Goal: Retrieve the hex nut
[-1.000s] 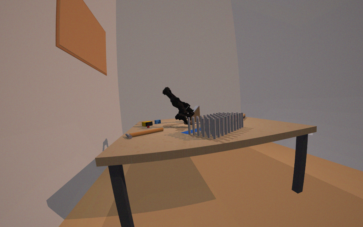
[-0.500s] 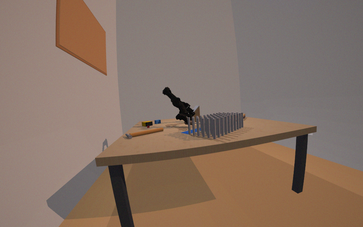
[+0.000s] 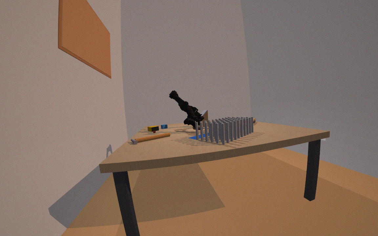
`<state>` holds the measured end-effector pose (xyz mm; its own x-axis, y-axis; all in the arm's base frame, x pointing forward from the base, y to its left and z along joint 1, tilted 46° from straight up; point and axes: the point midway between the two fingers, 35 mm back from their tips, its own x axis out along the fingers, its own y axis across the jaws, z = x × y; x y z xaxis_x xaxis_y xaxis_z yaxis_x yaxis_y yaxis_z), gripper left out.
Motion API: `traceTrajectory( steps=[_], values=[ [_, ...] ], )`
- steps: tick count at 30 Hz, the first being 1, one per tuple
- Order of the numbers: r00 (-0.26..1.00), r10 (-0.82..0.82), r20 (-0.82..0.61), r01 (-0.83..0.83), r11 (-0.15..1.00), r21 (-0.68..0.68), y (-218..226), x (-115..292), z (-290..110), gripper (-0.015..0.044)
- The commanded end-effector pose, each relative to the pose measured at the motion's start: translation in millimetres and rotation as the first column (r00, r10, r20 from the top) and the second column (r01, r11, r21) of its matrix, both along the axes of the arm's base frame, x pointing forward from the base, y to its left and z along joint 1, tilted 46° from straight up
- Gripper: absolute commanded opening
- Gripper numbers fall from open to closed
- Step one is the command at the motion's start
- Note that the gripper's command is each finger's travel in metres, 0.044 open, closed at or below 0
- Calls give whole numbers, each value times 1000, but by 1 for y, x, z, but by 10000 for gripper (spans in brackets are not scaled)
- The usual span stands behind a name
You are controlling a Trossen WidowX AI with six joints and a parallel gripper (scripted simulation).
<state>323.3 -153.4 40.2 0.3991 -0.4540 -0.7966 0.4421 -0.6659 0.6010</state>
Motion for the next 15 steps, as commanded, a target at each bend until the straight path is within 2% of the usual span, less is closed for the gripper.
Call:
traceTrajectory(
  steps=[1,15],
  values=[
    [1000,-2,13,2,1000,-3,1,6,2,0],
    [1000,-2,13,2,1000,-2,3,14,-2,0]
  ],
)
